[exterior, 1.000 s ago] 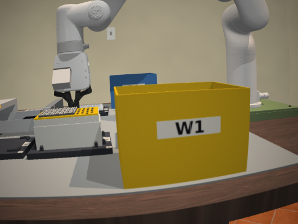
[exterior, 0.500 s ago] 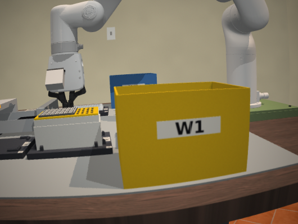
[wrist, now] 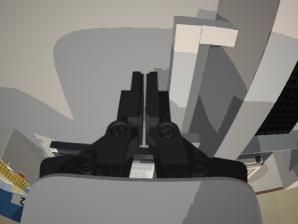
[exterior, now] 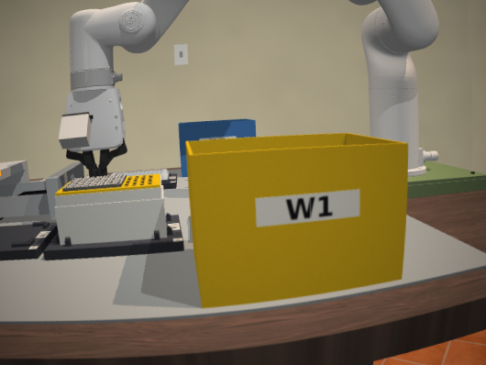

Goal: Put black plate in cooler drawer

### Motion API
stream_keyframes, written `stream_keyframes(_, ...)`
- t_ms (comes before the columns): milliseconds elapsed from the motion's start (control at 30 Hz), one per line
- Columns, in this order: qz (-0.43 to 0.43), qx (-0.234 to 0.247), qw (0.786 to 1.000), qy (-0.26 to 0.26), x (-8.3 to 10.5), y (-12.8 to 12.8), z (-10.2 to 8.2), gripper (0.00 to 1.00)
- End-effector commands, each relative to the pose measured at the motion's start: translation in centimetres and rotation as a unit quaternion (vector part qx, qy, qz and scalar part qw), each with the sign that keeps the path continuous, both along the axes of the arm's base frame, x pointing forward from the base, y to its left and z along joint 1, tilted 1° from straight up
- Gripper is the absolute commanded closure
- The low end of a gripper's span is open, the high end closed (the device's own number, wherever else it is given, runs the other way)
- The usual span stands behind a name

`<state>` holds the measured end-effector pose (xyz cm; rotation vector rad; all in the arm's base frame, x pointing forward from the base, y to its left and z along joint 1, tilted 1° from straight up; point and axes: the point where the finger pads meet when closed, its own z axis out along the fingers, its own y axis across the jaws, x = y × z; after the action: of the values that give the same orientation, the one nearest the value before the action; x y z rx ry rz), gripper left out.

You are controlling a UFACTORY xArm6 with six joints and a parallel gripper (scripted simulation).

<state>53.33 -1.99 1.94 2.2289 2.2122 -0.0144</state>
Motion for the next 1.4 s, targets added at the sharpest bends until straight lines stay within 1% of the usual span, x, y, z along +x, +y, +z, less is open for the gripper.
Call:
stream_keyframes(0, 0.000, 0.000, 1.000, -0.002, 0.6, 0.0, 0.2, 1.00)
stream_keyframes(100, 0.000, 0.000, 1.000, -0.002, 1.1, 0.0, 0.2, 1.00)
stream_keyframes(233, 0.000, 0.000, 1.000, -0.002, 1.2, 0.0, 0.2, 1.00)
stream_keyframes(467, 0.000, 0.000, 1.000, -0.002, 2.3, 0.0, 0.2, 1.00)
stream_keyframes(533, 0.000, 0.000, 1.000, -0.002, 2.3, 0.0, 0.2, 1.00)
stream_keyframes(1033, 0.000, 0.000, 1.000, -0.002, 4.8, 0.0, 0.2, 1.00)
stream_keyframes(1167, 0.000, 0.000, 1.000, -0.002, 4.9, 0.0, 0.2, 1.00)
stream_keyframes(1367, 0.000, 0.000, 1.000, -0.002, 5.9, 0.0, 0.2, 1.00)
